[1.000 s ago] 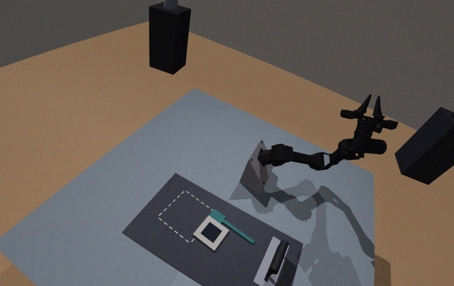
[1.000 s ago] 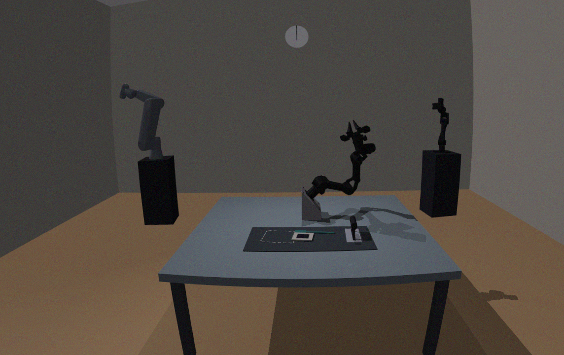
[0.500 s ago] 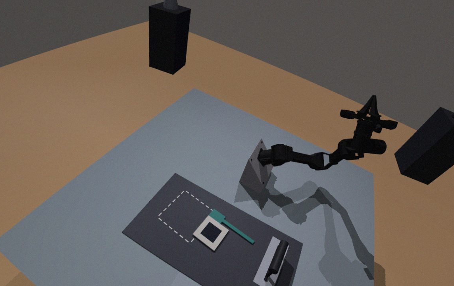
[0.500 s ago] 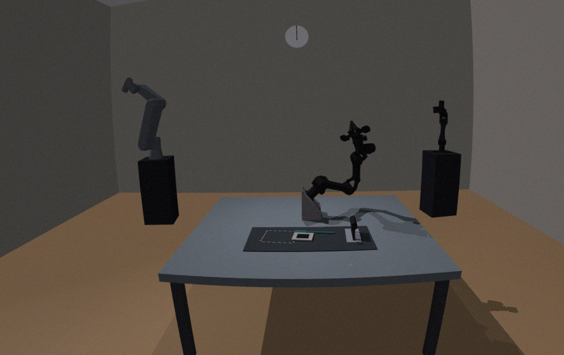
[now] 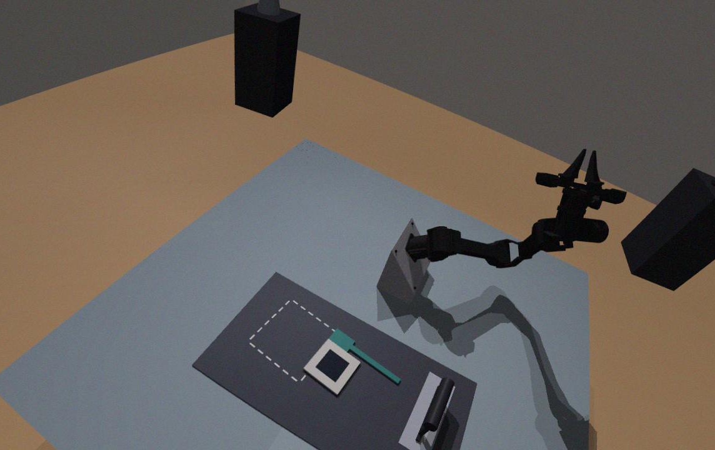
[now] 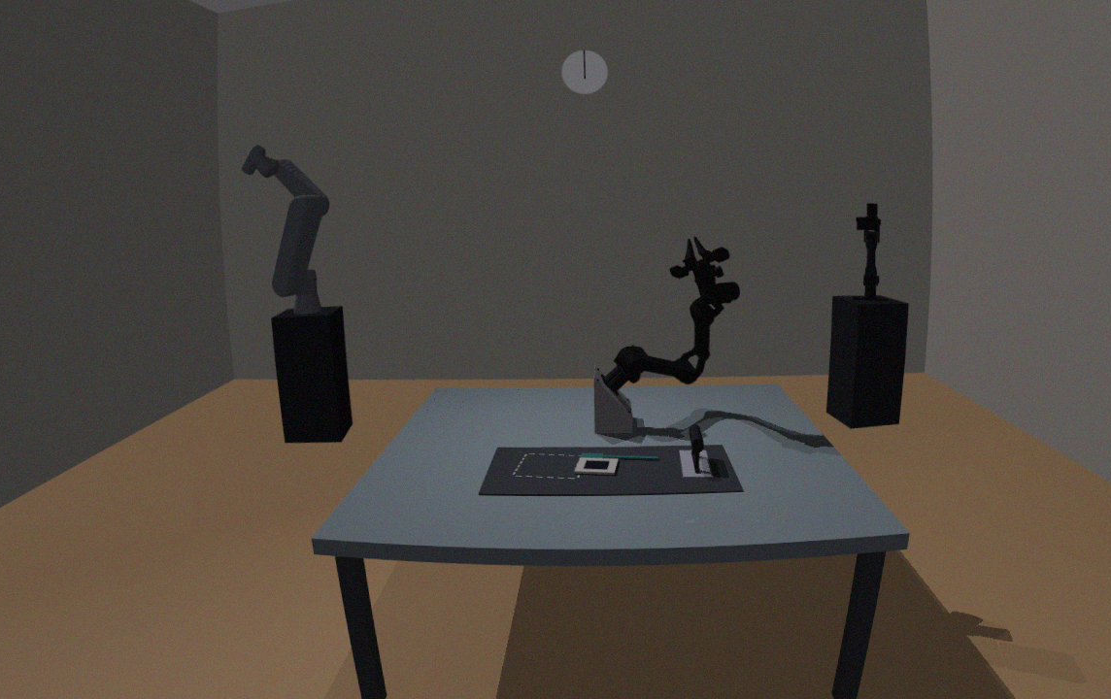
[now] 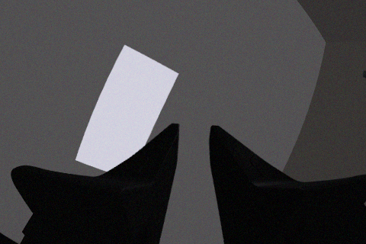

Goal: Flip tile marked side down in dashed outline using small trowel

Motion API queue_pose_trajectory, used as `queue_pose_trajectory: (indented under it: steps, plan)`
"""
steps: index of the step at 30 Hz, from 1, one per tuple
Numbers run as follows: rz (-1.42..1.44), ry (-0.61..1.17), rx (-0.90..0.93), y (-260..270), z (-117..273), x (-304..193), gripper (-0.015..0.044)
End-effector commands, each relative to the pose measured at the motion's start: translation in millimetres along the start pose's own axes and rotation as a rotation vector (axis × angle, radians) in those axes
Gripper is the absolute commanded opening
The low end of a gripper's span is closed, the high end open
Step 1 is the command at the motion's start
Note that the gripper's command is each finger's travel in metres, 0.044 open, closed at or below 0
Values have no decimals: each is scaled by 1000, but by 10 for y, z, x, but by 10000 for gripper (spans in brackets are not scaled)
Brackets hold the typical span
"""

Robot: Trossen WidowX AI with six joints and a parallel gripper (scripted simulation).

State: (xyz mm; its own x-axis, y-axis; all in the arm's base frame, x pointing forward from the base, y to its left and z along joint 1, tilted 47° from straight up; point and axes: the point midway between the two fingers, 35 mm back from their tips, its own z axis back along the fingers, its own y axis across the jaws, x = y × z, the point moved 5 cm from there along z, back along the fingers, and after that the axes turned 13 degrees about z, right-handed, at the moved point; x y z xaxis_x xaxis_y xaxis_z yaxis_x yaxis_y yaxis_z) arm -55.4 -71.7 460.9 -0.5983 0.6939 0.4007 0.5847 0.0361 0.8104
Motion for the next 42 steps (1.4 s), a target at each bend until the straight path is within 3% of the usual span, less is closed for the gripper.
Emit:
queue_pose_trajectory:
  steps: [1, 18, 22, 35, 42]
  plan:
    - [0, 0, 0, 0, 0, 0, 100]
    - [0, 0, 0, 0, 0, 0, 100]
    - [0, 0, 0, 0, 0, 0, 0]
    - [0, 0, 0, 0, 0, 0, 0]
    - [7, 8, 5, 11, -6, -18, 179]
